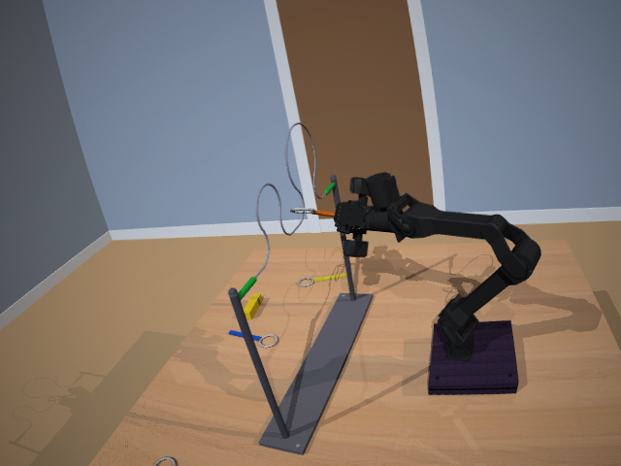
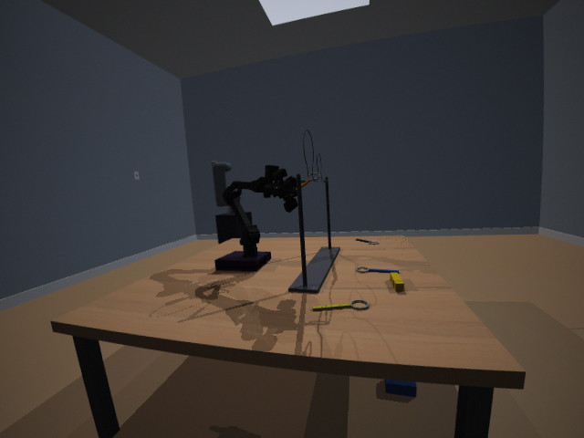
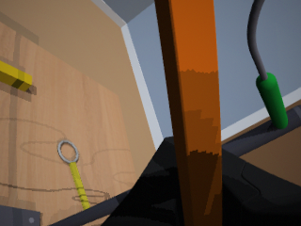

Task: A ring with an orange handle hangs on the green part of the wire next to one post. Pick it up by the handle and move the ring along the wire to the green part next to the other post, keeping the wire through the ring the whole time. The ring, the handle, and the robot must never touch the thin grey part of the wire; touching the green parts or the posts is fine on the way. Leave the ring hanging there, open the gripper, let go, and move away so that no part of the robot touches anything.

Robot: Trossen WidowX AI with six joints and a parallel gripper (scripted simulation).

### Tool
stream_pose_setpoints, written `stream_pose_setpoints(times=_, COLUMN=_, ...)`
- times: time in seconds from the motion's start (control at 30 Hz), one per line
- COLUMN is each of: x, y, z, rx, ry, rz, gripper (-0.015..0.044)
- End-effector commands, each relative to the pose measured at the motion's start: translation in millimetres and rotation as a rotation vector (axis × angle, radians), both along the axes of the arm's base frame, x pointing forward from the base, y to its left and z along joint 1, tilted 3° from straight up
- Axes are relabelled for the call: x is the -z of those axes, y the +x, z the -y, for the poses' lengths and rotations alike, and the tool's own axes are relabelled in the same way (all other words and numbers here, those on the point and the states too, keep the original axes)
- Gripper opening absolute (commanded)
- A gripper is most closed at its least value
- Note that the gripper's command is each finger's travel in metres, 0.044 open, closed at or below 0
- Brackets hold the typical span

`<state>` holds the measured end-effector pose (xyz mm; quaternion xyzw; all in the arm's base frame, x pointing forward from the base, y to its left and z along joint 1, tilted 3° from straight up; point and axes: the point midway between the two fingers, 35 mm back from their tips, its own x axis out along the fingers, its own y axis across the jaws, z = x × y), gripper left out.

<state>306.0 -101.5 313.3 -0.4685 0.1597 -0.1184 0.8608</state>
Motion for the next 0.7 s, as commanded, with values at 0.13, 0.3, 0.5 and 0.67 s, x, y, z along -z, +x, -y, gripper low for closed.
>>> stream_pose_setpoints(times=0.13, x=25.1, y=-4.0, z=-21.1, rx=0.003, ry=0.218, rz=-0.026, gripper=-0.0150)
stream_pose_setpoints(times=0.3, x=37.0, y=-5.7, z=-35.9, rx=0.000, ry=0.342, rz=-0.043, gripper=-0.0150)
stream_pose_setpoints(times=0.5, x=48.6, y=-7.9, z=-55.1, rx=-0.003, ry=0.488, rz=-0.063, gripper=-0.0150)
stream_pose_setpoints(times=0.67, x=55.7, y=-10.0, z=-71.7, rx=-0.006, ry=0.604, rz=-0.078, gripper=-0.0150)
